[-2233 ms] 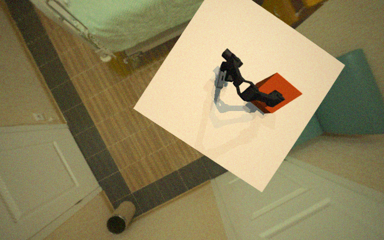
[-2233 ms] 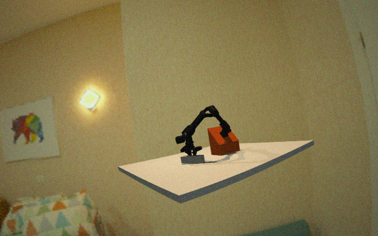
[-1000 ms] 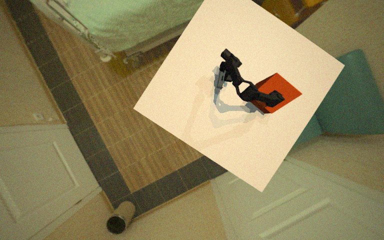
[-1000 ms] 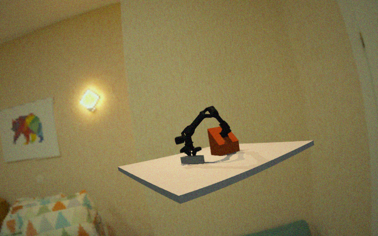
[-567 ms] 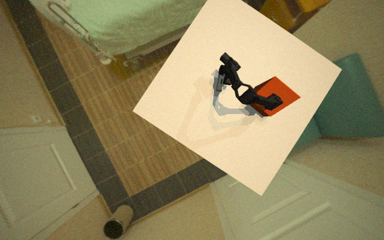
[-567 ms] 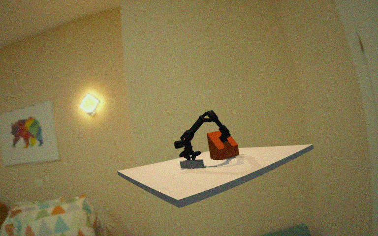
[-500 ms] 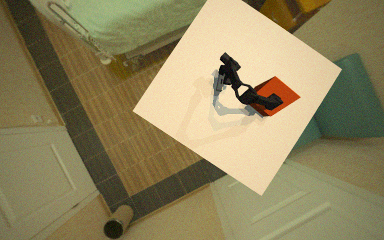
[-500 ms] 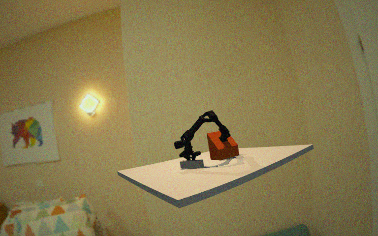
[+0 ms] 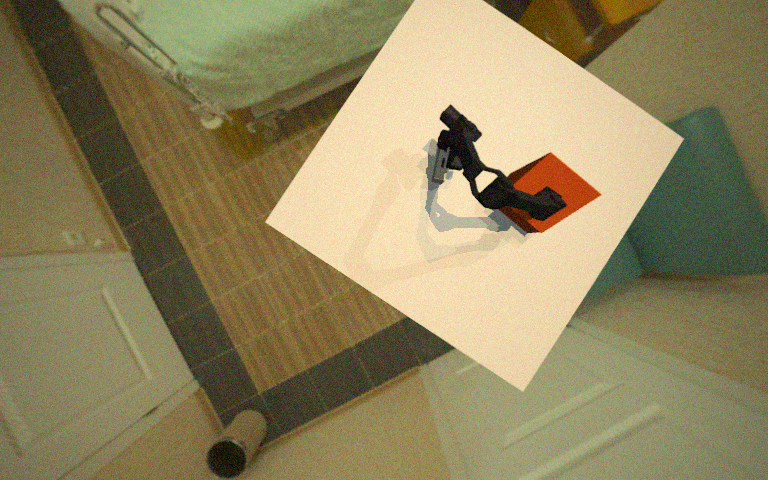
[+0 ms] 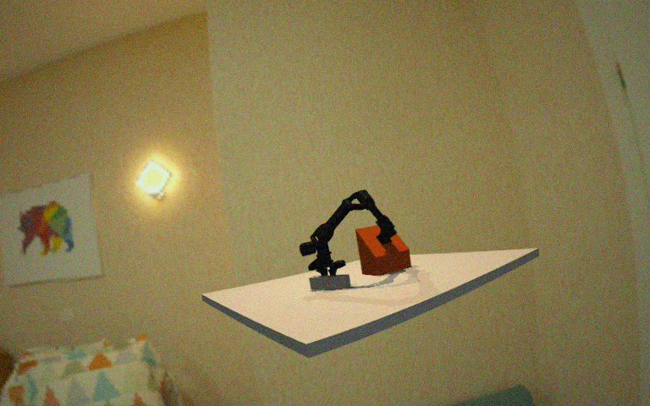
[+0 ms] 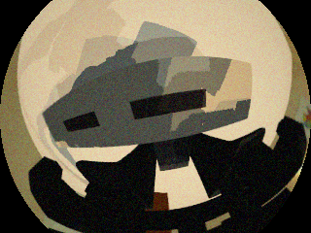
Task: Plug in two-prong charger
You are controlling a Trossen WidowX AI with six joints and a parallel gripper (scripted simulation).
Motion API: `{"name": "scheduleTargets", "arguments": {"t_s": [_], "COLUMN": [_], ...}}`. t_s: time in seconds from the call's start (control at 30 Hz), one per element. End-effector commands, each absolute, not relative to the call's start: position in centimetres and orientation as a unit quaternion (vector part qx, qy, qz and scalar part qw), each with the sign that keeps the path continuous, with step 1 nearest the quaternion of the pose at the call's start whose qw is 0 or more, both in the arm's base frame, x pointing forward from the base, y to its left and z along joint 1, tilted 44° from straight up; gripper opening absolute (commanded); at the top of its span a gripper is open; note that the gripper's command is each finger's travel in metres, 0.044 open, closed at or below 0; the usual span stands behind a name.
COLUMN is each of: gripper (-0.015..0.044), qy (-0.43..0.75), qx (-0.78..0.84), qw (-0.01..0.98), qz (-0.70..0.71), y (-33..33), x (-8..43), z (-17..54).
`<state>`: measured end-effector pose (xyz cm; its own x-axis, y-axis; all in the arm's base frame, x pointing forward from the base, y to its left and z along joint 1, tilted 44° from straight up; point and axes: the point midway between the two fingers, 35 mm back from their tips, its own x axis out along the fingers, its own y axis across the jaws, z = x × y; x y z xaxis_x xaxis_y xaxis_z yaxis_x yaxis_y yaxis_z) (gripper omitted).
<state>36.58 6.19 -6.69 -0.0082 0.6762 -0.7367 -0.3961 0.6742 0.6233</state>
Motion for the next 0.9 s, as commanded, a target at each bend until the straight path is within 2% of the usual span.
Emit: {"name": "scheduleTargets", "arguments": {"t_s": [0.0,0.73,0.87], "gripper": [0.0000,0.0000,0.0105], "qy": [0.584,0.595,0.595], "qx": [0.112,0.117,0.117], "qw": [0.703,0.695,0.695], "qz": [0.391,0.386,0.386], "y": [6.36,6.19,6.19], "x": [37.25,36.59,36.59], "z": [-6.43,-6.67,-6.67]}}
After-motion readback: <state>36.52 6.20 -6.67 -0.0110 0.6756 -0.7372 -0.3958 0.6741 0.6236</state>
